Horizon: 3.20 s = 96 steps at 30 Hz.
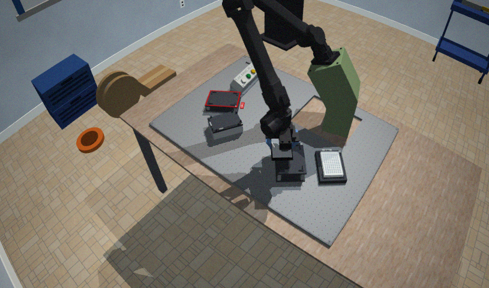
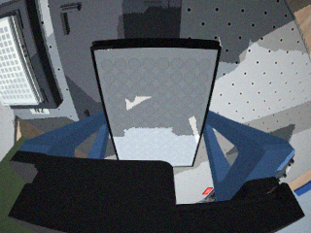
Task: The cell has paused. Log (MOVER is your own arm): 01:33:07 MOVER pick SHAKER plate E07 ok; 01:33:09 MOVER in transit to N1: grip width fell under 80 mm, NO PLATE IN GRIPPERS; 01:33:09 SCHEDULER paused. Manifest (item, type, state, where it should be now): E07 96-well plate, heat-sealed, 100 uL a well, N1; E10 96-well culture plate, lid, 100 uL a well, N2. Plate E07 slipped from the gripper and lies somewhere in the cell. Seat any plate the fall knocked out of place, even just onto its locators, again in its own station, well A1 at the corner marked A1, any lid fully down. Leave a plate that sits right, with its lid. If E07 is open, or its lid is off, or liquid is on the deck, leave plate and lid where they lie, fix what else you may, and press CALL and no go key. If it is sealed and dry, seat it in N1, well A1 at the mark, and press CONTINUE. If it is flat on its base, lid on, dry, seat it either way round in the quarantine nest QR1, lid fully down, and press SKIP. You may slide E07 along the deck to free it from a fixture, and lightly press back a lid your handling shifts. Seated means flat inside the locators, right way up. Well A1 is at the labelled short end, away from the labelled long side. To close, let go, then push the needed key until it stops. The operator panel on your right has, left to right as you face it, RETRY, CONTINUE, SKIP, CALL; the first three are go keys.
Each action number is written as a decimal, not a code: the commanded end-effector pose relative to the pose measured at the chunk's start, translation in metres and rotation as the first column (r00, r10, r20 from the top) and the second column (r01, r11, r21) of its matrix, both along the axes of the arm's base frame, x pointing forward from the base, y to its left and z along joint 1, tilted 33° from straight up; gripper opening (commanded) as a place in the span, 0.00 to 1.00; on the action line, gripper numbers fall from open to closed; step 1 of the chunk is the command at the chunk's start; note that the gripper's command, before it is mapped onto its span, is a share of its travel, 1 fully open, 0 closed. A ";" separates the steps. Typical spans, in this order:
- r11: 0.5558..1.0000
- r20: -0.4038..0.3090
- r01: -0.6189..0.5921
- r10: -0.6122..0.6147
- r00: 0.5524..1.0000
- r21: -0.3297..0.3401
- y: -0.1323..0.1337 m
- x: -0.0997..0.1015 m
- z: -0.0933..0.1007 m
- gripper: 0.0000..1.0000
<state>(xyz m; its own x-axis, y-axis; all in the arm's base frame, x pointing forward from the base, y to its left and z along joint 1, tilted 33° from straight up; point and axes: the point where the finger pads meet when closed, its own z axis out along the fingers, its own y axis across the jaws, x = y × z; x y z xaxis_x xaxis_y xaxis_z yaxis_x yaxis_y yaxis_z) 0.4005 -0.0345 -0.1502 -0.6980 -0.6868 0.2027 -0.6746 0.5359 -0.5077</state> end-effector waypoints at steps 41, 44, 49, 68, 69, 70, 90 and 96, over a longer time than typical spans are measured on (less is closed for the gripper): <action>1.000 0.012 -0.005 0.005 1.000 0.005 0.047 -0.010 -0.027 0.00; 1.000 0.012 -0.005 0.005 1.000 0.005 0.047 -0.010 -0.027 0.00; 1.000 0.024 0.002 -0.002 1.000 0.009 0.042 -0.006 -0.021 0.00; 1.000 0.028 0.018 -0.018 0.999 0.010 0.037 -0.005 -0.030 0.00; 1.000 0.023 0.021 -0.021 1.000 0.009 0.033 -0.006 -0.031 0.00; 1.000 0.020 0.017 -0.017 1.000 0.007 0.032 -0.006 -0.032 0.00; 1.000 0.015 0.009 -0.009 1.000 0.007 0.024 -0.001 -0.047 0.00; 1.000 0.022 0.002 -0.002 1.000 0.008 0.029 0.000 -0.044 0.00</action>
